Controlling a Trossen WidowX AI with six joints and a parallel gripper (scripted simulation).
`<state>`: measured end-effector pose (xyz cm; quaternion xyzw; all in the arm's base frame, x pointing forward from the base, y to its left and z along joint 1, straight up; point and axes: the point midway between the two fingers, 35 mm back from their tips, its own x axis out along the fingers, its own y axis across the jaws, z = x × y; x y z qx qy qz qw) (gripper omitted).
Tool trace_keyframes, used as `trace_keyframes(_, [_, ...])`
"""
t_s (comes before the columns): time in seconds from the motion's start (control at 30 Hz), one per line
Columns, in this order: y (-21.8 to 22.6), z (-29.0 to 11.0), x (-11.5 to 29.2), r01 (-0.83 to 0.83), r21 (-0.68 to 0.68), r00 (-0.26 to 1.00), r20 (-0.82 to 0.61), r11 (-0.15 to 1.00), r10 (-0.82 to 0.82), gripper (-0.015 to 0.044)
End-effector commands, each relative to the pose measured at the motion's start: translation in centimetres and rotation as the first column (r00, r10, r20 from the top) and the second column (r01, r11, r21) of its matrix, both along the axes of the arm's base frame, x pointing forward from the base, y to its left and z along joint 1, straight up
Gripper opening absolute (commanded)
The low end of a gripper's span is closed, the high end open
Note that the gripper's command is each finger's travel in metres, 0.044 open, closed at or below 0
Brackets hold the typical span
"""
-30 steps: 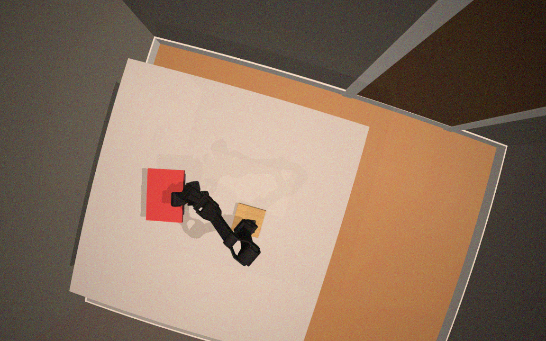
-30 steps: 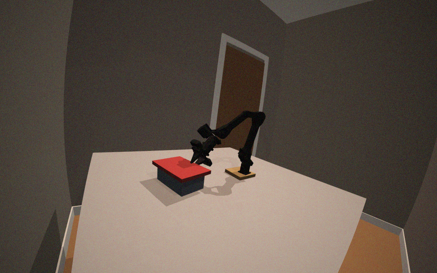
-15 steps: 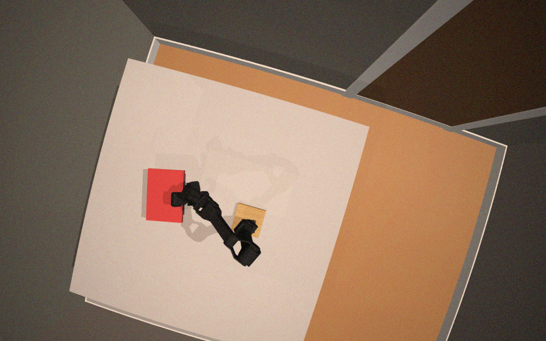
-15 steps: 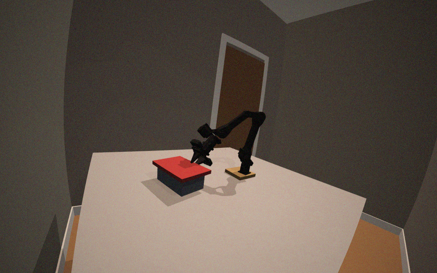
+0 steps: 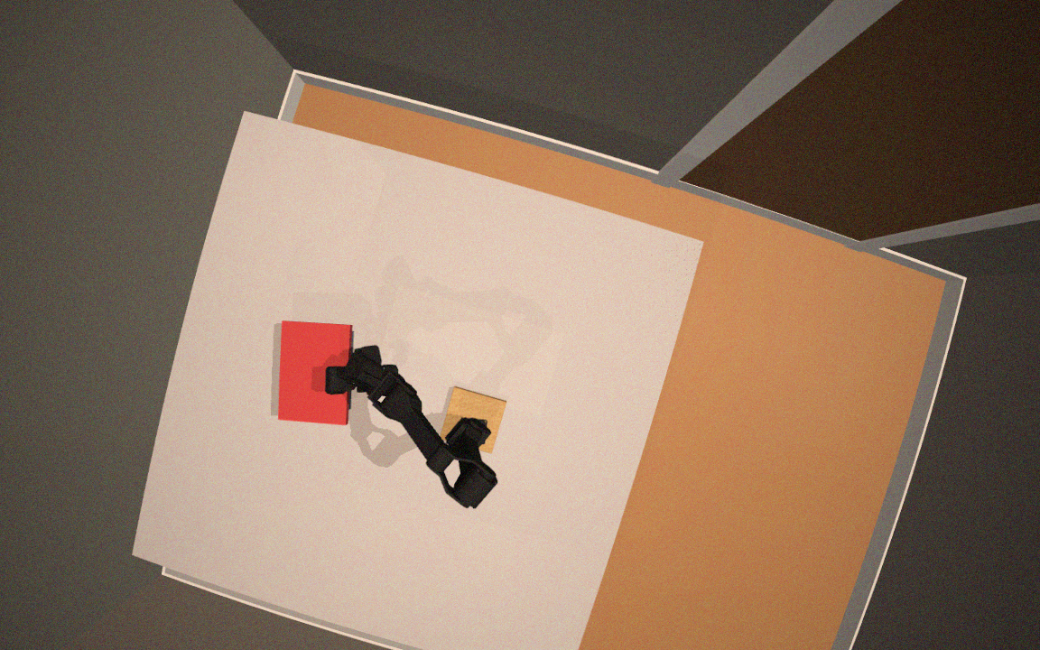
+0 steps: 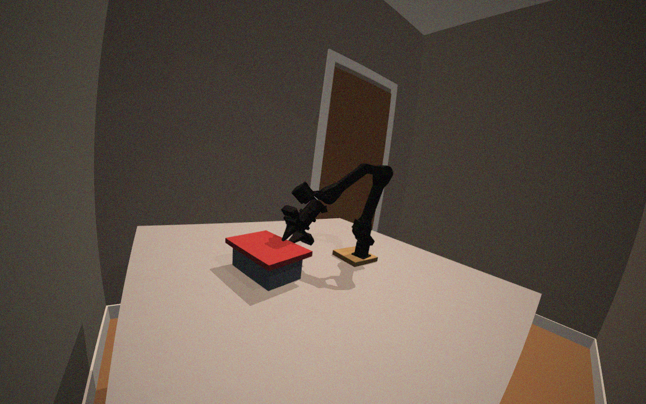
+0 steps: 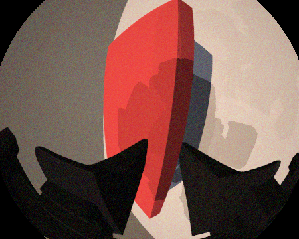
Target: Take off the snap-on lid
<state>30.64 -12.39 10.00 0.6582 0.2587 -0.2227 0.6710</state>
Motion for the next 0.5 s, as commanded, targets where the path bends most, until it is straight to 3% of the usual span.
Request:
trace_keyframes(0.0, [0.02, 0.64, -0.04, -0.001, -0.008, 1.0, 0.013, 1.0, 0.001, 0.0])
trace_keyframes(0.47, [0.03, 0.92, -0.07, -0.001, -0.008, 1.0, 0.013, 1.0, 0.001, 0.0])
